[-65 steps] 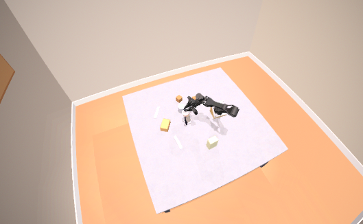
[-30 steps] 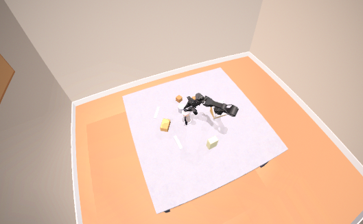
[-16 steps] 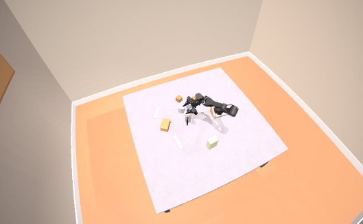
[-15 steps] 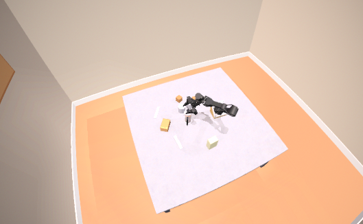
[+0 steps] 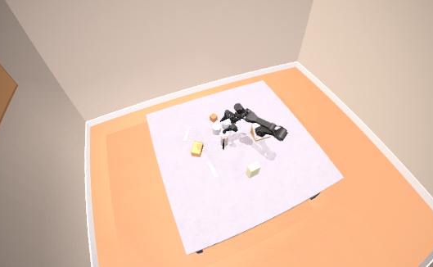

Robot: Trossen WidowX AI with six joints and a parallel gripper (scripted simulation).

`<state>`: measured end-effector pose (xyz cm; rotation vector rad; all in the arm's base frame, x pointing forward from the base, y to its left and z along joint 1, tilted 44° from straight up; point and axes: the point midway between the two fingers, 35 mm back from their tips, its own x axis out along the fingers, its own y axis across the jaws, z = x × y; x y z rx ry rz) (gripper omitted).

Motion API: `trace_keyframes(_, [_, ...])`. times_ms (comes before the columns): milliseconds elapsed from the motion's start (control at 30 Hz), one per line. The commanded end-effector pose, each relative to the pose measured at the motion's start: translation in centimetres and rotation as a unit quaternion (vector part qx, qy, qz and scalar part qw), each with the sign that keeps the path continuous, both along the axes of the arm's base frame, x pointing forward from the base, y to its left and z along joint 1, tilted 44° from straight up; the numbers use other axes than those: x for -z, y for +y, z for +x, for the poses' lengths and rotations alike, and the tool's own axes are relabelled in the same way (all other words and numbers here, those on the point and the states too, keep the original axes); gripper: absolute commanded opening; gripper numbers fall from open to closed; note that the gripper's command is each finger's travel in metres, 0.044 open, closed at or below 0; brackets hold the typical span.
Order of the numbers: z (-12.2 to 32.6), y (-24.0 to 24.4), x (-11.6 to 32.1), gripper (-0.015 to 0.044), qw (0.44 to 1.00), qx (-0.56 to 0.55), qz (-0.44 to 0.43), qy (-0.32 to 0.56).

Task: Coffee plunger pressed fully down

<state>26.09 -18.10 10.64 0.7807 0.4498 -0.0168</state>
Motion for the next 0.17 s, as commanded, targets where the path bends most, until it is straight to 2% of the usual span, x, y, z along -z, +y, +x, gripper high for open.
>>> trace_keyframes(0, [-1.43,-0.68,-2.7,0.044,1.0,-0.004,0.003,-0.006])
trace_keyframes(133, [-1.43,-0.67,-2.68,0.044,1.0,-0.004,0.003,-0.006])
